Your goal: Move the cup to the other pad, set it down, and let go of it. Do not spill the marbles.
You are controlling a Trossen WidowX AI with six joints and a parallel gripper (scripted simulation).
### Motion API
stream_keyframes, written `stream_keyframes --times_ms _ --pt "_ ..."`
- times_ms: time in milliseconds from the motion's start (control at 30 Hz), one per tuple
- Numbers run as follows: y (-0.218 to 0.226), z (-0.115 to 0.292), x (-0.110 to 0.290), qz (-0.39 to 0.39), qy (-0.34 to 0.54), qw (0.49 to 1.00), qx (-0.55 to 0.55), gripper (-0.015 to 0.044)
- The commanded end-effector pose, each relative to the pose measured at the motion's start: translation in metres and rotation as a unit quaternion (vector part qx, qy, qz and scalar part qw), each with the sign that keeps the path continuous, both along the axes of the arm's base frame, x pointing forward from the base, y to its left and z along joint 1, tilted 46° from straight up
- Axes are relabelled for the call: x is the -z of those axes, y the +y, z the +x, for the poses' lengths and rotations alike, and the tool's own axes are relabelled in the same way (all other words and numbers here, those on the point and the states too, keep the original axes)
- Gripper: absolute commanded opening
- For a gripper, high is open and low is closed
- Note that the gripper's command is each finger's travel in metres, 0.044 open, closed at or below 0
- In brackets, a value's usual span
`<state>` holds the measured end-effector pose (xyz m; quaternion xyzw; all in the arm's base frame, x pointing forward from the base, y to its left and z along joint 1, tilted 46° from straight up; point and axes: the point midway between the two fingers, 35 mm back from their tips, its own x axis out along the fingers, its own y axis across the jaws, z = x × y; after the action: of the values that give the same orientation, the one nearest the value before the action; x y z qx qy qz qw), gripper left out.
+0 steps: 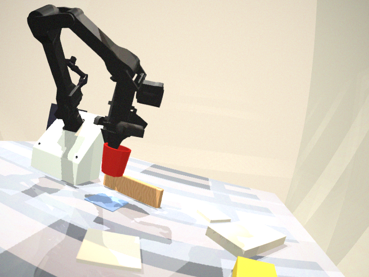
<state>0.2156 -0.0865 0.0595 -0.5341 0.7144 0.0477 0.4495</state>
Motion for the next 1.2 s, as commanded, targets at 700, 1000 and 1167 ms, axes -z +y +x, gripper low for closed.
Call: stream_keyframes --times_ms 700,1000,1167 --pt "0.015 0.007 0.016 0.002 -0.001 1.0 0.0 0.0" --pt "0.026 0.011 0.027 0.003 -0.001 1.0 -0.001 0.0" --pt "0.032 0.013 0.033 0.003 -0.002 1.0 -0.001 0.0"
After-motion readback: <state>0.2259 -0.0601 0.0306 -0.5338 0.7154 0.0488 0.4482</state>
